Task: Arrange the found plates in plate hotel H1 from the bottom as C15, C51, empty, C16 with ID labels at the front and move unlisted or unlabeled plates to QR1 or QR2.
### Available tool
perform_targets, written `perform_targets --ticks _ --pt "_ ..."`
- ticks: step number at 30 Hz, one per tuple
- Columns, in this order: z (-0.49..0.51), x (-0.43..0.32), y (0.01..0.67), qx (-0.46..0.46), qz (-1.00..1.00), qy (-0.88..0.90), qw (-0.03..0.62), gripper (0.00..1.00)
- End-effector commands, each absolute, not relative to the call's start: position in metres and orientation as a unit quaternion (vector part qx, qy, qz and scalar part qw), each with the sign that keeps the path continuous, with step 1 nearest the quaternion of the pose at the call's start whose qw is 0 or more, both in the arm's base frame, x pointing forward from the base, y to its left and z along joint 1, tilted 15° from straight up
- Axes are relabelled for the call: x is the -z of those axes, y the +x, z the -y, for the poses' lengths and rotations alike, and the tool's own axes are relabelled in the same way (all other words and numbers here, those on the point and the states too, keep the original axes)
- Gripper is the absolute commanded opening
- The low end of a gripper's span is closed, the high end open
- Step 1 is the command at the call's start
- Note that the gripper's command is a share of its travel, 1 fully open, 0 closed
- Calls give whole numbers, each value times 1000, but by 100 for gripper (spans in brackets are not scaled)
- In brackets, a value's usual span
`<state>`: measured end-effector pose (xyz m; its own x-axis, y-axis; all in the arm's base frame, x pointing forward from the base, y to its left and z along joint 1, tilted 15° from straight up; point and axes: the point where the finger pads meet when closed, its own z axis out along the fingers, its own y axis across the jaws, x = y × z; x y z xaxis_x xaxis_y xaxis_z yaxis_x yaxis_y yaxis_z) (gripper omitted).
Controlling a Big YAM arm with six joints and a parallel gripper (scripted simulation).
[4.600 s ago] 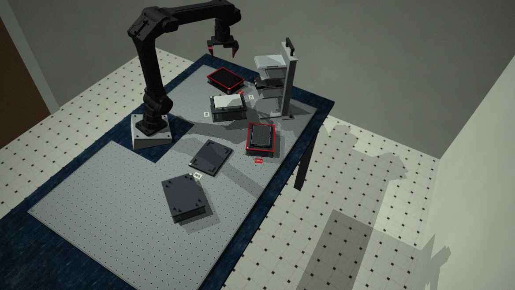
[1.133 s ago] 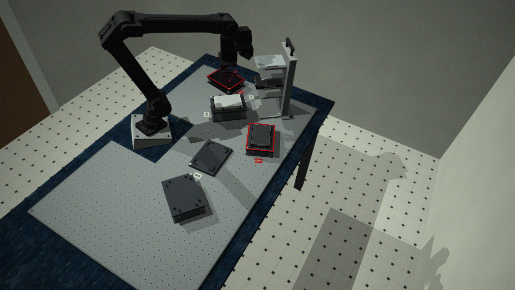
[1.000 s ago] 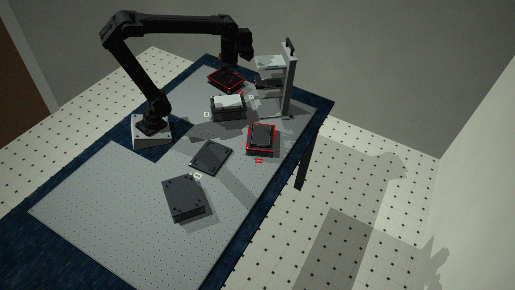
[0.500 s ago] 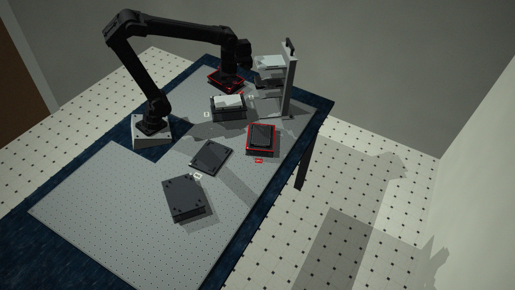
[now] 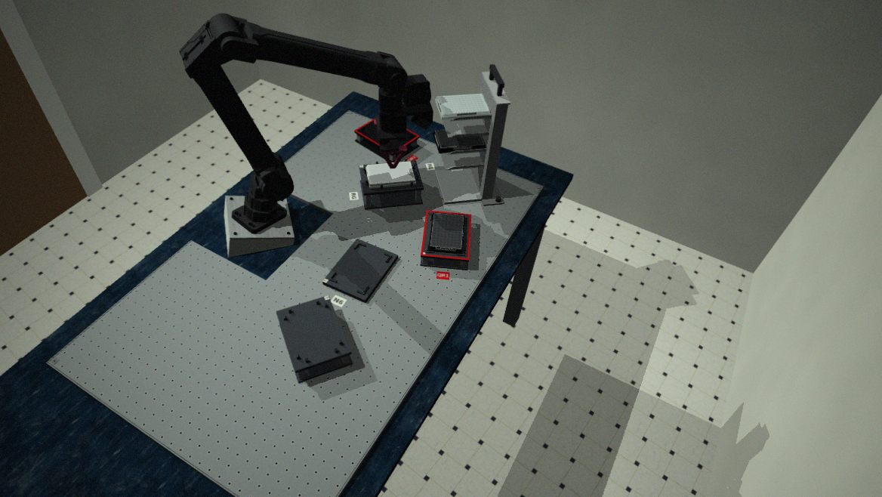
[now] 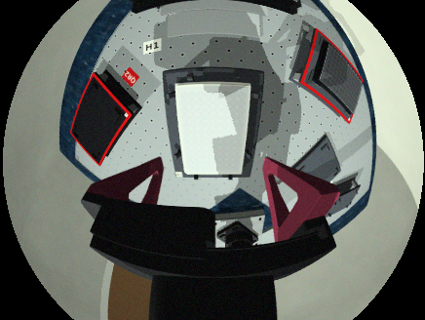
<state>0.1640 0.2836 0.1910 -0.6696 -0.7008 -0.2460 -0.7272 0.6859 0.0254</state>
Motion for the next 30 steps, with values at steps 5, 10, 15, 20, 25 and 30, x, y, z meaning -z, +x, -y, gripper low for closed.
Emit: perform_targets --ticks 5,10,15,20,25,30 --pt "-293 -211 169 -77 -908 -390 129 100" --pt "-293 -211 169 -77 -908 -390 129 100" --pt "-293 -211 169 -77 -908 -390 129 100" --pt "-293 -212 171 -82 -907 -391 136 100" --pt "-291 -191 172 -70 -910 -391 120 100" --pt "-290 -180 172 -67 -910 -391 116 100"
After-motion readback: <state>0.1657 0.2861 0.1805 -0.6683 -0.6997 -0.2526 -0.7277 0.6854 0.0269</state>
